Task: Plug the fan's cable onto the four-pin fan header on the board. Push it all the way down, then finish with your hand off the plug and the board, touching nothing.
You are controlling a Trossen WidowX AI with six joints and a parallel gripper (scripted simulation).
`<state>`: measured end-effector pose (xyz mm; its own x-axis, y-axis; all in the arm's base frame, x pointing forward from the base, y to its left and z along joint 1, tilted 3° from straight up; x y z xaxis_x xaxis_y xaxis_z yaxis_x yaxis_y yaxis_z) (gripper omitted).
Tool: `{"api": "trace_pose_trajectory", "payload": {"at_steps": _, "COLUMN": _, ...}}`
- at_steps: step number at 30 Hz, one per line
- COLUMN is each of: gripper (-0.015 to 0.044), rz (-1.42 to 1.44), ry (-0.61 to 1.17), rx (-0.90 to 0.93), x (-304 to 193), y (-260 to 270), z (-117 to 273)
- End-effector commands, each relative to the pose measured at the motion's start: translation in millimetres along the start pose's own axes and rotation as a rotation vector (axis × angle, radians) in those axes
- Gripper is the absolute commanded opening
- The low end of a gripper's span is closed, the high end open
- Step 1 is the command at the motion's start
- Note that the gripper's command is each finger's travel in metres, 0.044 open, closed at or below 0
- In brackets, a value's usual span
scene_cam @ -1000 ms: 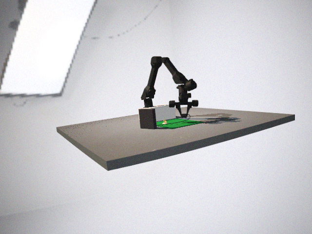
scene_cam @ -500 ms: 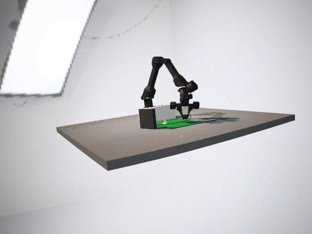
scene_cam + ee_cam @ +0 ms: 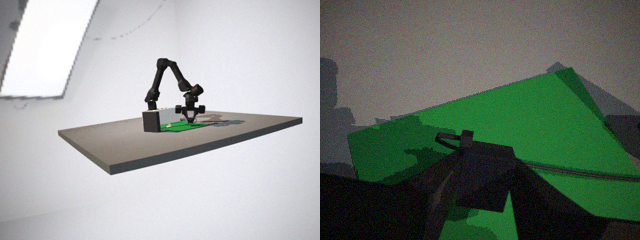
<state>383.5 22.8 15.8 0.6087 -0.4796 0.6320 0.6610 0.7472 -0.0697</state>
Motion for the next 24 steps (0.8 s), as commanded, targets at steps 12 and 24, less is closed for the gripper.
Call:
{"api": "trace_pose_trajectory", "payload": {"at_steps": 12, "gripper": 0.0000, "rz": 0.012, "ry": -0.127, "rx": -0.008, "x": -14.6, "y": 1.7, "z": 1.0}}
{"api": "trace_pose_trajectory", "payload": {"at_steps": 24, "gripper": 0.0000, "rz": 0.005, "ry": -0.223, "rx": -0.011, "x": -24.2, "y": 1.8, "z": 4.1}}
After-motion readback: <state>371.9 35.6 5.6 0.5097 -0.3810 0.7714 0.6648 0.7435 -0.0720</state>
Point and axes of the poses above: the point midway between the two fingers, 35 mm back from their tips, its own z axis back along the fingers, its own y axis across the jaws, x = y × z, the point moved 7 cm from there along z, back along the fingers, and after that the axes turned 3 degrees about -z, right-handed, at the moved point
